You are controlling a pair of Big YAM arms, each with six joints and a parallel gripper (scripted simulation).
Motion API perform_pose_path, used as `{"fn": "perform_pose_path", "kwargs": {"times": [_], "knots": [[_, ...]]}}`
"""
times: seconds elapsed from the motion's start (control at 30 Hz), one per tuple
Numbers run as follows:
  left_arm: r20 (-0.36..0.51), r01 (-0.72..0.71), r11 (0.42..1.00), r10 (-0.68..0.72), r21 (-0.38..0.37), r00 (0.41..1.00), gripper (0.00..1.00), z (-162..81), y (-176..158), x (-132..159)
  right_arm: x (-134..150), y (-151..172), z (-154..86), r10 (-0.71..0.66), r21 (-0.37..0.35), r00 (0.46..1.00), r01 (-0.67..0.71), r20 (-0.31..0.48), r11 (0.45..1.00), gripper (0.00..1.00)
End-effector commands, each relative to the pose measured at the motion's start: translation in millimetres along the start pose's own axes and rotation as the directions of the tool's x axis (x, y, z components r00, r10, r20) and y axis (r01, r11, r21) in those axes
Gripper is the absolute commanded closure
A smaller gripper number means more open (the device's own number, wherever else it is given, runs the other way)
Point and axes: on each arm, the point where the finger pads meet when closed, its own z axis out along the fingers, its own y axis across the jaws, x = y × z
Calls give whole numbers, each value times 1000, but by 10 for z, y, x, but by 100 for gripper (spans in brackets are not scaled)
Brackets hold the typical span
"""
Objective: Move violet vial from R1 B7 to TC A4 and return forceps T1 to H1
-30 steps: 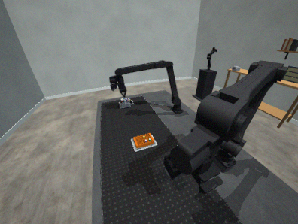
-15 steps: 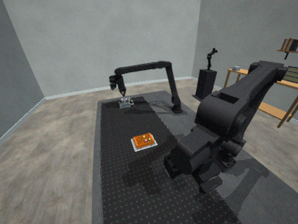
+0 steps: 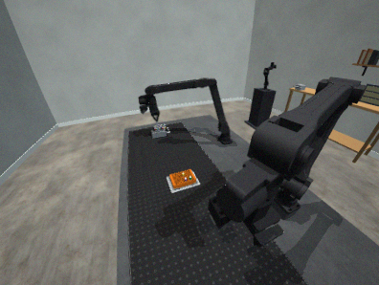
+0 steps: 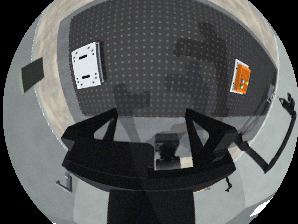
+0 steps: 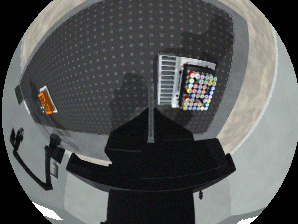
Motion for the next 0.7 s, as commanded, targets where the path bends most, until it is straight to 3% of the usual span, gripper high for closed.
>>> {"fn": "perform_pose_path", "kwargs": {"times": [0.0,0.67], "knots": [[-26,-19,1000,20,10,999,0,83,-44,9,-113,-125,-163,-7,14,999,7,31,1000,93],[-26,-19,1000,20,10,999,0,83,-44,9,-139,-440,-168,-7,16,1000,7,31,1000,93]]}}
